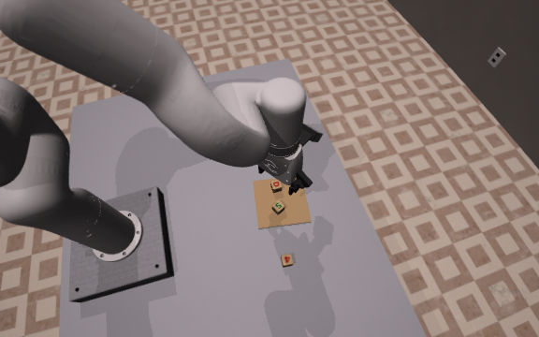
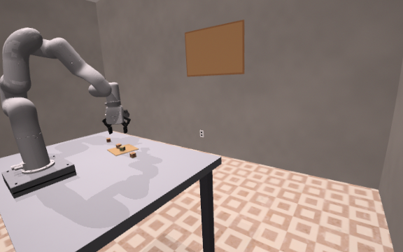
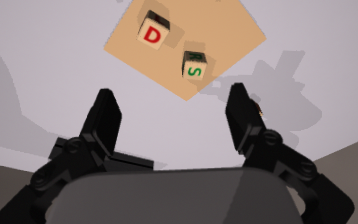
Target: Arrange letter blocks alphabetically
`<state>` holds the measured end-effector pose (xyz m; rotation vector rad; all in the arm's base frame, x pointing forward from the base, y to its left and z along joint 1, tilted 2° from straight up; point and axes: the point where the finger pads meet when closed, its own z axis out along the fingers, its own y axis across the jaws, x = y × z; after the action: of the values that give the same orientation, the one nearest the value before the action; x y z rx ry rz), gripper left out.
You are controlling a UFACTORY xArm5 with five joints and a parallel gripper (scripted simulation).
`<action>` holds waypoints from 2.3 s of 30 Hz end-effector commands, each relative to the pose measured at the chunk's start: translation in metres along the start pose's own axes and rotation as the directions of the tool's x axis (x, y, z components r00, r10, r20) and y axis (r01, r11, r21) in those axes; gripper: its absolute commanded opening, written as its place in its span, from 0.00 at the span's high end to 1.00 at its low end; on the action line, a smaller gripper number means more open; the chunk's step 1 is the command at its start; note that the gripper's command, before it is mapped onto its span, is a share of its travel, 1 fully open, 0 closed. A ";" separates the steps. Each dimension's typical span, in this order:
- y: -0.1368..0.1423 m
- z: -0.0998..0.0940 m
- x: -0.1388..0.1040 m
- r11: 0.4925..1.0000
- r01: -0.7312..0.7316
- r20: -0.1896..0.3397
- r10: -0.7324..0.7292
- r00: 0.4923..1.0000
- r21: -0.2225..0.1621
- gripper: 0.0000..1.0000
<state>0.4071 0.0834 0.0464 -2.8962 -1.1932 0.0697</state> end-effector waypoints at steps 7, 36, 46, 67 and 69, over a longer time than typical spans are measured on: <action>0.006 0.000 -0.004 0.950 -0.312 -0.004 0.312 0.950 0.000 0.00; 0.020 0.003 -0.021 0.306 -0.952 -0.001 0.952 0.306 0.004 0.00; 0.025 0.005 -0.028 -0.070 -0.998 0.002 0.998 -0.070 0.005 0.00; 0.026 0.005 -0.029 -0.166 -0.986 0.002 0.986 -0.166 0.004 0.37; 0.026 0.005 -0.029 -0.166 -0.986 0.002 0.986 -0.166 0.004 0.37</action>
<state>0.4033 0.0438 0.0409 -2.8112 1.4572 0.0605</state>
